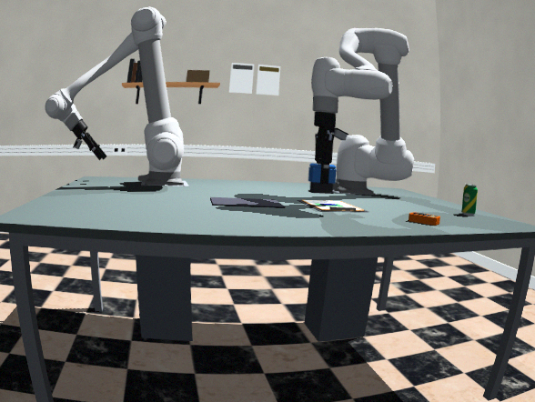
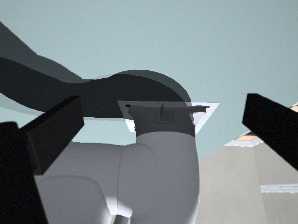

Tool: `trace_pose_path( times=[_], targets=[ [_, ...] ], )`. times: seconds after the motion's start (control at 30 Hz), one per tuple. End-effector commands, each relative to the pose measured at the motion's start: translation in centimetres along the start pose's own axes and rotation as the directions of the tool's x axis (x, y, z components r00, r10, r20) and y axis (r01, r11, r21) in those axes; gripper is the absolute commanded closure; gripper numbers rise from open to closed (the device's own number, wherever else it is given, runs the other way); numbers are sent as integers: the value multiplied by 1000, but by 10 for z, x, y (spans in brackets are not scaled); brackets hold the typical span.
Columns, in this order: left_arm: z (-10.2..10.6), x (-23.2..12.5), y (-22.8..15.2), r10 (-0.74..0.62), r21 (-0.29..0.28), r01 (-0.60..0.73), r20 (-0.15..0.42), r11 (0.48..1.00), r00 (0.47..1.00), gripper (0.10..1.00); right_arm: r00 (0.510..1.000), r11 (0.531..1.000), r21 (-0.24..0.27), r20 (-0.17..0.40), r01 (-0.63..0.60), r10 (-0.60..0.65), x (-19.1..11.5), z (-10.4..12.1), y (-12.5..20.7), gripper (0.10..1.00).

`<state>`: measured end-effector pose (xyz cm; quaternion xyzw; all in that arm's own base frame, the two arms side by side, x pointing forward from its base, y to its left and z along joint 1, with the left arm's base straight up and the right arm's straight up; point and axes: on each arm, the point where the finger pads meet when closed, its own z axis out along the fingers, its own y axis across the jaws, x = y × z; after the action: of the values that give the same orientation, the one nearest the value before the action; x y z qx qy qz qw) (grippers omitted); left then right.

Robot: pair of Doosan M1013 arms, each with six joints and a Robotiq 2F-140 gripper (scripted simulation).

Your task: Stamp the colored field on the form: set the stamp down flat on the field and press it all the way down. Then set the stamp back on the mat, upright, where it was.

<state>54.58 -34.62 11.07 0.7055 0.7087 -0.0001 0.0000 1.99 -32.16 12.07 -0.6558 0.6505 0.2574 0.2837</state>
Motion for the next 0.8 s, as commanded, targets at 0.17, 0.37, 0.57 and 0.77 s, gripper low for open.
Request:
trace_pose_path(
  times=[0.17, 0.37, 0.57, 0.77],
  targets=[
    [-2, -52, 5, 19, -1, -19, 0, 1000, 1000, 851, 1000, 1000, 0, -1, 0, 0, 0, 0, 0, 98],
    [-3, -83, 5, 30, -1, -30, 0, 1000, 1000, 851, 1000, 1000, 0, -1, 0, 0, 0, 0, 0, 98],
    [-3, -132, 3, 47, -1, -47, 0, 999, 999, 851, 1000, 1000, 0, -1, 0, 0, 0, 0, 0, 98],
    [-2, -178, -4, 63, -1, -63, 1, 998, 998, 851, 1000, 1000, 0, -1, 0, 0, 0, 0, 0, 98]
  ],
)
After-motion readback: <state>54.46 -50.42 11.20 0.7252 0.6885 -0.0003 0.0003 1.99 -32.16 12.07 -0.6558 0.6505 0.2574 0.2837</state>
